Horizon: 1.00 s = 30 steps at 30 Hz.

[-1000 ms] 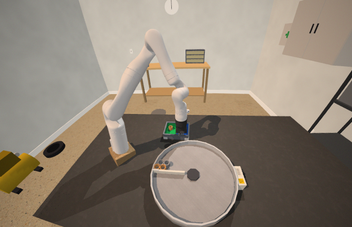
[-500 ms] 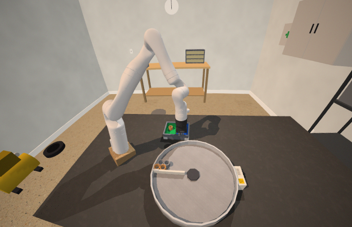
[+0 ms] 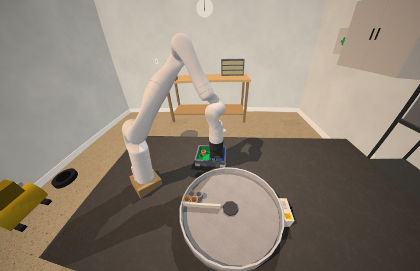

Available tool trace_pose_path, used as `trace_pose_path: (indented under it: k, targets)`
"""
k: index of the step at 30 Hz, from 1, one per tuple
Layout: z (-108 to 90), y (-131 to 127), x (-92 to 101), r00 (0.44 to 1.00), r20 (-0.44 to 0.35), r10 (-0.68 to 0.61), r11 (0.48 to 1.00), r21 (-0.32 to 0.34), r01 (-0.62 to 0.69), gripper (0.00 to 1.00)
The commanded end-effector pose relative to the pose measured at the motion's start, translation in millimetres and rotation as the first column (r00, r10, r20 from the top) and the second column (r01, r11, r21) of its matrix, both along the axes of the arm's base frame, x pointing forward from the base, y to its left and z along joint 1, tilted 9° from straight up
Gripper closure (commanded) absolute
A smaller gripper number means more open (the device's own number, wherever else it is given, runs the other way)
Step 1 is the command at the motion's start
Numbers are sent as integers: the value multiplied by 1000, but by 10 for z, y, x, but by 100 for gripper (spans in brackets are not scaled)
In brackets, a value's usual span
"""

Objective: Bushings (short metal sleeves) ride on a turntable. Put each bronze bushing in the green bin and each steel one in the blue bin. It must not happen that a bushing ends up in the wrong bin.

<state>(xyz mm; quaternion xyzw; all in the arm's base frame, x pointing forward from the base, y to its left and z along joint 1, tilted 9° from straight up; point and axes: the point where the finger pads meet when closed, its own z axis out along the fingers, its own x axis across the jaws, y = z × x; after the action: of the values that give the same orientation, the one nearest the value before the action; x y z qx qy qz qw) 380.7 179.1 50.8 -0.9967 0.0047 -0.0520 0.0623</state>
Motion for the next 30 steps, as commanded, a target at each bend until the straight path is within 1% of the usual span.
trace_pose_path:
  k: [1,30]
  targets:
    - [18,6,4,1000,2,1,1000,2,-1,58]
    - [89,-4,-4,1000,2,1,1000,2,-1,58]
